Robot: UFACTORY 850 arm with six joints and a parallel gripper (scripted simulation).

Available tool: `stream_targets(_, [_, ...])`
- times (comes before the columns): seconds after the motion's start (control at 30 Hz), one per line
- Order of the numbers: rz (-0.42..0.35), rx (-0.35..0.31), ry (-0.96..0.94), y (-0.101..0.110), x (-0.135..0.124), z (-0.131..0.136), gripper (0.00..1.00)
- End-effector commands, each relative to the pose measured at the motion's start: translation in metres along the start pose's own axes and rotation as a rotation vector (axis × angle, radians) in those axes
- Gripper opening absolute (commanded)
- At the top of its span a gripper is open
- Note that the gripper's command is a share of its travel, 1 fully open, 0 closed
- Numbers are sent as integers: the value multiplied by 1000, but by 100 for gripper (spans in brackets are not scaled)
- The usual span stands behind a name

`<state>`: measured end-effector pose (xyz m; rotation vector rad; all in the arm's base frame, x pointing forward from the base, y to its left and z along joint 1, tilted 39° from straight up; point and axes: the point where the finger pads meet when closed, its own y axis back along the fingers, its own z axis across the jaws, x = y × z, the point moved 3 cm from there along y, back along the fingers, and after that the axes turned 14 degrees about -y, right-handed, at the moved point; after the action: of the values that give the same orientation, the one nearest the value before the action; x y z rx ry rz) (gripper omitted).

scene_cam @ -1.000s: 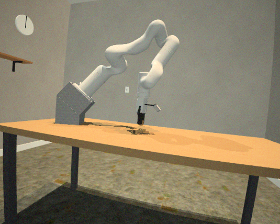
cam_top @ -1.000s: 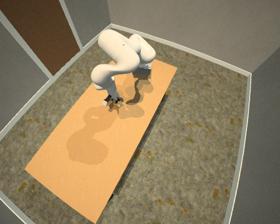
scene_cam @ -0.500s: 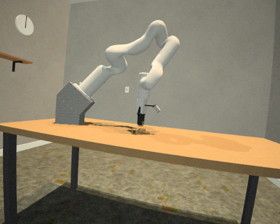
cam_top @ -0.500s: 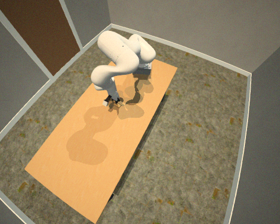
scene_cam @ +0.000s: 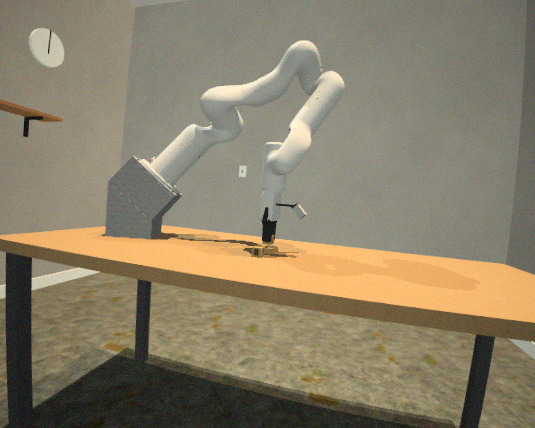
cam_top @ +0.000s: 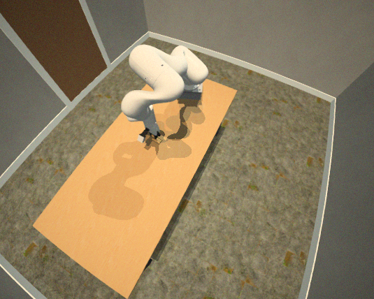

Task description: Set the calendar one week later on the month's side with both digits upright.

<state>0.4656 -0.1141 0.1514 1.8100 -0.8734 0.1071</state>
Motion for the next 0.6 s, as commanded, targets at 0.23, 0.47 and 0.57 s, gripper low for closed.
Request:
stream_targets(0.23, [1,0,0,-7,0,0,29])
stream_targets(0.47, [1,0,0,-9,0,0,29])
stream_targets(0.57, [1,0,0,-10,0,0,29])
